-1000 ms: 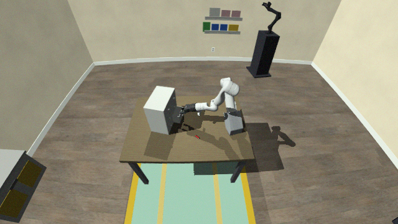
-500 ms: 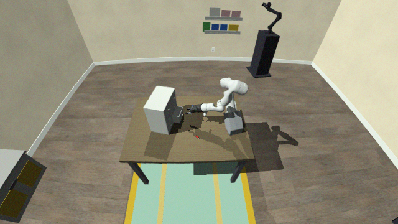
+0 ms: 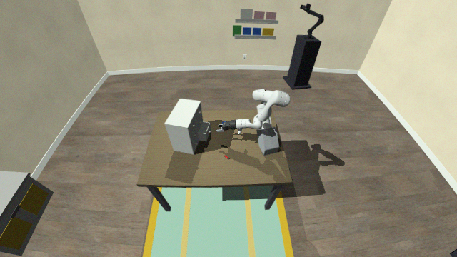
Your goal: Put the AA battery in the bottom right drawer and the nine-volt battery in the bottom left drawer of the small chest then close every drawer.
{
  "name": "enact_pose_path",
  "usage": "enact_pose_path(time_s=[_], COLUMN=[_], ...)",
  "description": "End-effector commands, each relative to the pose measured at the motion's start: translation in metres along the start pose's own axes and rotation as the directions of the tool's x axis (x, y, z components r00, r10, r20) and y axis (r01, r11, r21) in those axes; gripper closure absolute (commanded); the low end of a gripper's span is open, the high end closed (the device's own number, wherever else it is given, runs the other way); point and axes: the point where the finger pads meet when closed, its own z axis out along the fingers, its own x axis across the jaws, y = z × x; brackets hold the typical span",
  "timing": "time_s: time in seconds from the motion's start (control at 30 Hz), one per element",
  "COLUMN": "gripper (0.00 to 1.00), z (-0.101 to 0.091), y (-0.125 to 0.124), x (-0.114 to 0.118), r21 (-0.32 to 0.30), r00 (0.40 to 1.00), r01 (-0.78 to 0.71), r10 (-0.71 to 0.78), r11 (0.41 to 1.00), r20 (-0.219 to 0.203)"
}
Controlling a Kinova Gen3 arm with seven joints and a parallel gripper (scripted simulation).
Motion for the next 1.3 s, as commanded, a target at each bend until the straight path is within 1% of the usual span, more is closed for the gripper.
enact_pose_path(time_s=[0.0, 0.5, 0.7, 0.93, 1.0, 1.27], gripper=[0.00, 0.00, 0.00, 0.00, 0.00, 0.00], z=[-0.0038, -0.0065, -0.0067, -0.0072, -0.0072, -0.0078], y=[0.0011, 0.0004, 0.0007, 0.0019, 0.0019, 0.0046], x=[0.0026, 0.0026, 0.0028, 0.0030, 0.0030, 0.0019], r21=[-0.003, -0.002, 0.011, 0.057, 0.057, 0.158], r00=[1.000, 1.000, 1.000, 1.000, 1.000, 1.000], r01=[-0.002, -0.002, -0.002, -0.002, -0.002, -0.001], r10=[0.002, 0.002, 0.002, 0.002, 0.002, 0.002], r11=[1.000, 1.000, 1.000, 0.998, 0.998, 0.987], r20=[-0.007, -0.007, -0.007, -0.006, -0.006, -0.006])
